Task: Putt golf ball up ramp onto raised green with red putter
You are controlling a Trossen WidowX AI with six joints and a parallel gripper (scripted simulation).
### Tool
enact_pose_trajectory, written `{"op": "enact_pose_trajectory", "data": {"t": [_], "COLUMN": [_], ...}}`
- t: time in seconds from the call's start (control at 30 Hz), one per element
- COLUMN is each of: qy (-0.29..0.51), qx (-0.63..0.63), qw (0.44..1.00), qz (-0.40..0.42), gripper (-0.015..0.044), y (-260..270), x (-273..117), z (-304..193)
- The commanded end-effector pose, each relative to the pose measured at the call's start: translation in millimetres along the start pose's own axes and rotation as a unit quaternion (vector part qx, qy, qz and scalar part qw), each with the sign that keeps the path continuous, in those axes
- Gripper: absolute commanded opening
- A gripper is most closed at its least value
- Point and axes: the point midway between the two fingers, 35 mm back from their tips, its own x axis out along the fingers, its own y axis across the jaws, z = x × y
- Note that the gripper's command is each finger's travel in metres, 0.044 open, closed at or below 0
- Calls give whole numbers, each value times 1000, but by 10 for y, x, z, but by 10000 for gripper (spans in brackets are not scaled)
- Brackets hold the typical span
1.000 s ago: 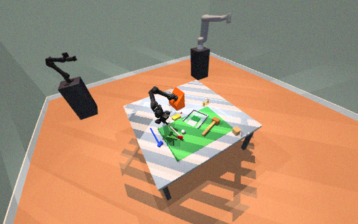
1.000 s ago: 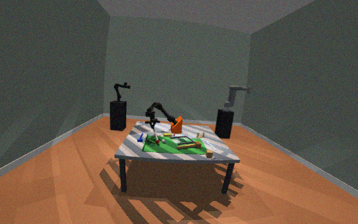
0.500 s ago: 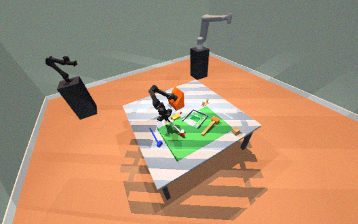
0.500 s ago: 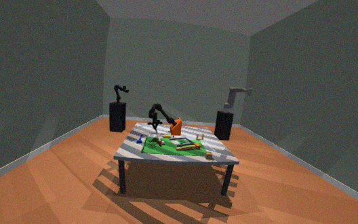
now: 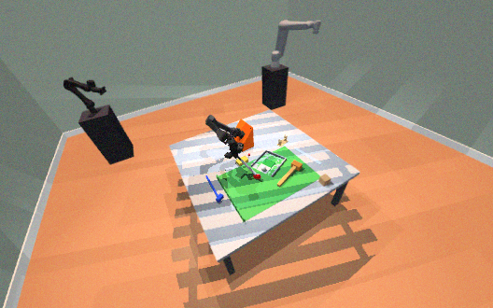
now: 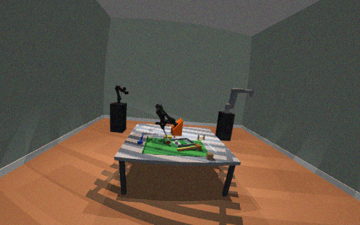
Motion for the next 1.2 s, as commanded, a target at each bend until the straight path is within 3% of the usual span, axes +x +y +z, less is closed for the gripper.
{"op": "enact_pose_trajectory", "data": {"t": [0.0, 0.27, 1.17], "qy": [-7, -7, -4], "qx": [4, 3, -1], "qw": [1000, 1000, 1000], "qz": [-3, -4, -1], "gripper": [0, 0, 0], "y": [-13, -5, 17], "x": [-167, -506, -442], "z": [65, 113, 99]}}
